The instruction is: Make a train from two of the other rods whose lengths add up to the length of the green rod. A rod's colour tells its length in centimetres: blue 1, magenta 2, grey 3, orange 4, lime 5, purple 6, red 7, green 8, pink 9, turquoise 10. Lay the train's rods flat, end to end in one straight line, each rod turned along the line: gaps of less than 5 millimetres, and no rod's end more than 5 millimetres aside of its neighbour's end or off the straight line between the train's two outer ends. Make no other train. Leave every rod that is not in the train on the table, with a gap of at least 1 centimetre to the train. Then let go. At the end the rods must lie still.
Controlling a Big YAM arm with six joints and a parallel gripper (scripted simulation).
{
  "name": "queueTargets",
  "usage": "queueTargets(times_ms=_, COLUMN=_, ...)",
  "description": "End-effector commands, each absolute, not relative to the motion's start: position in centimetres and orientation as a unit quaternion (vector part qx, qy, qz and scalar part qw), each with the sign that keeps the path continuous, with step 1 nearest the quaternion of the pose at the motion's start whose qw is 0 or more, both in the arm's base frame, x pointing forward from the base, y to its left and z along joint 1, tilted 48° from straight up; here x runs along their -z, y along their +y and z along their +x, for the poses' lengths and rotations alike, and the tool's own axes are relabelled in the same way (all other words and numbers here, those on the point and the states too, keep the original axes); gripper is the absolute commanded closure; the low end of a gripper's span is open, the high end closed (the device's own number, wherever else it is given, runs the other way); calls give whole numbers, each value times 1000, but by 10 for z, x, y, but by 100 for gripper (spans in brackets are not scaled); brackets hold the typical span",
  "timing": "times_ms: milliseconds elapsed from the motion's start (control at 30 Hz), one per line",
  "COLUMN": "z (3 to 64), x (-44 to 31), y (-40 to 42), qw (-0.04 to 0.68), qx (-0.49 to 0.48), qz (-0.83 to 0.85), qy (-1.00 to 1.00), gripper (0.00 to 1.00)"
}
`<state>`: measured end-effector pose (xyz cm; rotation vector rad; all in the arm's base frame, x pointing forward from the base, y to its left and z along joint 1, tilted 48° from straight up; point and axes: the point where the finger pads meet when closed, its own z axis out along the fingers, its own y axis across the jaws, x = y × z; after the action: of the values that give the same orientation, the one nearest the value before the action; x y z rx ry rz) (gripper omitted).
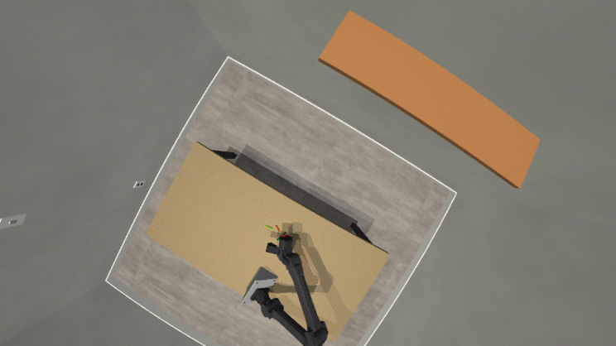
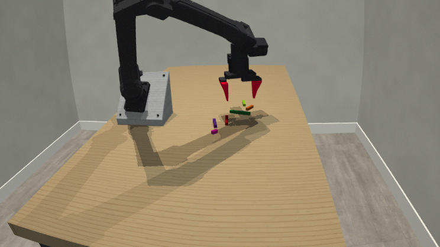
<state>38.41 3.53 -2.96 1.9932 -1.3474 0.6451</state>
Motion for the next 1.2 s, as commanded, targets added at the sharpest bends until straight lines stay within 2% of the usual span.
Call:
queueTargets(times_ms=0, z=402, x=20, y=44, qw=289, qx=-270, qz=732, qy=-554, gripper=0)
queueTargets(times_ms=1167, z=403, x=19, y=44, qw=236, qx=-317, qz=624, qy=-675, gripper=0)
